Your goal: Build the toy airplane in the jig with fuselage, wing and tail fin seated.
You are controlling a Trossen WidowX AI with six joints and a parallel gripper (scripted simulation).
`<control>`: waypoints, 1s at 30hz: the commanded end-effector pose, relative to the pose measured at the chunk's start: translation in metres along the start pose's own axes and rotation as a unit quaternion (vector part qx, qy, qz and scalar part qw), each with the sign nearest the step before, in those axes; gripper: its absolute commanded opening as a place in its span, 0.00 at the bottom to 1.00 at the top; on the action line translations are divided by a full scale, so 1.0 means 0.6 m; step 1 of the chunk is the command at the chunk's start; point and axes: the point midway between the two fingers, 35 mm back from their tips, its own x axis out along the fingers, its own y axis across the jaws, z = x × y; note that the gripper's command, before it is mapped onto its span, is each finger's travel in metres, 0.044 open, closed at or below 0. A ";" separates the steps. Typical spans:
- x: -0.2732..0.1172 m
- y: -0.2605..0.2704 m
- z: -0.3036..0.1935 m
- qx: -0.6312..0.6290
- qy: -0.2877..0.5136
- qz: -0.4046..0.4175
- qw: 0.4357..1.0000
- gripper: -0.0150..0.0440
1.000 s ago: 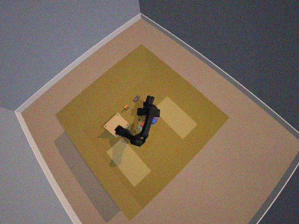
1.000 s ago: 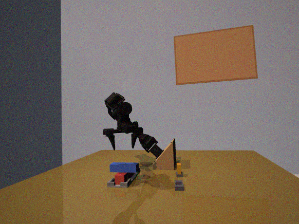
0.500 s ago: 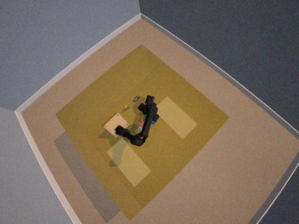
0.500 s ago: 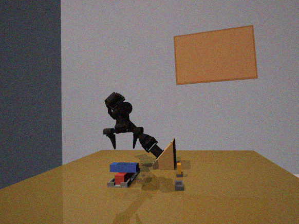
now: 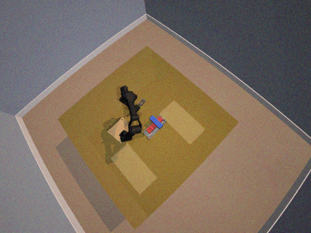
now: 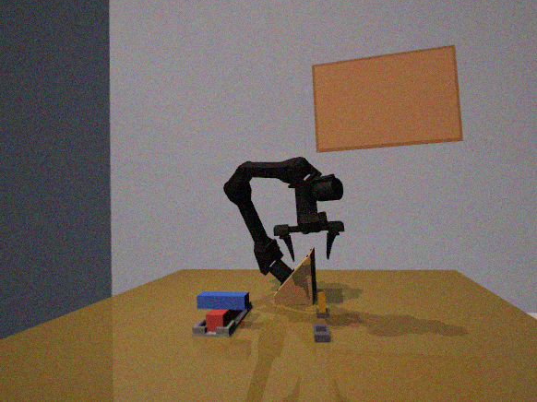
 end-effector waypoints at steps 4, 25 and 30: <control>0.017 0.043 -0.038 0.005 0.011 -0.014 1.000 1.00; 0.141 0.039 -0.039 0.006 0.010 -0.015 1.000 1.00; 0.154 0.039 -0.039 0.006 0.010 -0.015 1.000 1.00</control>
